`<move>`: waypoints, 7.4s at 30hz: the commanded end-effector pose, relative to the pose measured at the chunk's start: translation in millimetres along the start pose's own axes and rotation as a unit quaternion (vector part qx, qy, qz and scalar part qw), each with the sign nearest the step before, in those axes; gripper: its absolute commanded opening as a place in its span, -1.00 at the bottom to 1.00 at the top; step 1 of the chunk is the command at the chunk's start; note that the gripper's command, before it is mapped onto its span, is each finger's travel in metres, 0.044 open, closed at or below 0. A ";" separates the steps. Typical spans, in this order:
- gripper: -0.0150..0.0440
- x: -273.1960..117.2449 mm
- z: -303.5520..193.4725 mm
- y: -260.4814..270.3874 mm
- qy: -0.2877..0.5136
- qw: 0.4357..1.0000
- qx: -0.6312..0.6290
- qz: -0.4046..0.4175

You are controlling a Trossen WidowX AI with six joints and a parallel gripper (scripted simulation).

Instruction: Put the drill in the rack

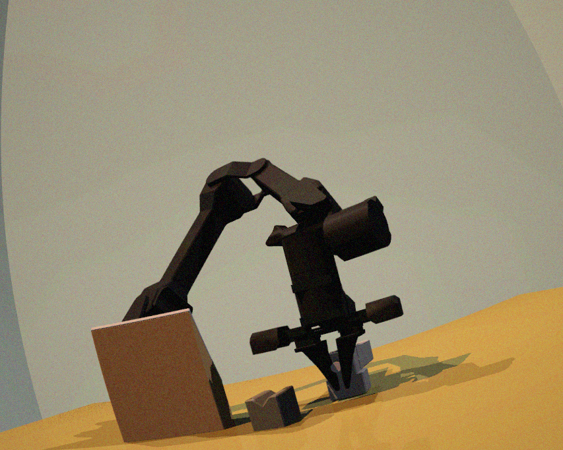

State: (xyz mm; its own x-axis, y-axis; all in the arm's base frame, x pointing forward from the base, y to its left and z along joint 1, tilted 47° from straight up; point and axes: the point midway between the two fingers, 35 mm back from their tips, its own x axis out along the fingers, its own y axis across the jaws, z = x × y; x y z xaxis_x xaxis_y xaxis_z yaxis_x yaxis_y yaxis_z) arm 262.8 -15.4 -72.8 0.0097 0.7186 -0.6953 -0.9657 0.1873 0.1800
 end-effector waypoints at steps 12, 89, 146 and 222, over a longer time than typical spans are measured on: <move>-0.49 -1.2 -17.1 -0.6 -0.002 1.000 0.001 -0.001; 0.64 3.3 -24.4 -2.1 0.001 1.000 -0.002 -0.002; -0.49 -2.4 -60.8 -1.3 -0.001 1.000 0.001 -0.002; -0.49 -37.4 -87.6 4.5 0.001 1.000 0.001 -0.002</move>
State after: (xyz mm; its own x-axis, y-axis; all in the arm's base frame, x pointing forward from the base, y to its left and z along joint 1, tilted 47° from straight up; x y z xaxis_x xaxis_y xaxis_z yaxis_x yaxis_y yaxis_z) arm 234.8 -97.7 -108.2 0.0138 0.7195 -0.6944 -0.9635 0.1954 0.1833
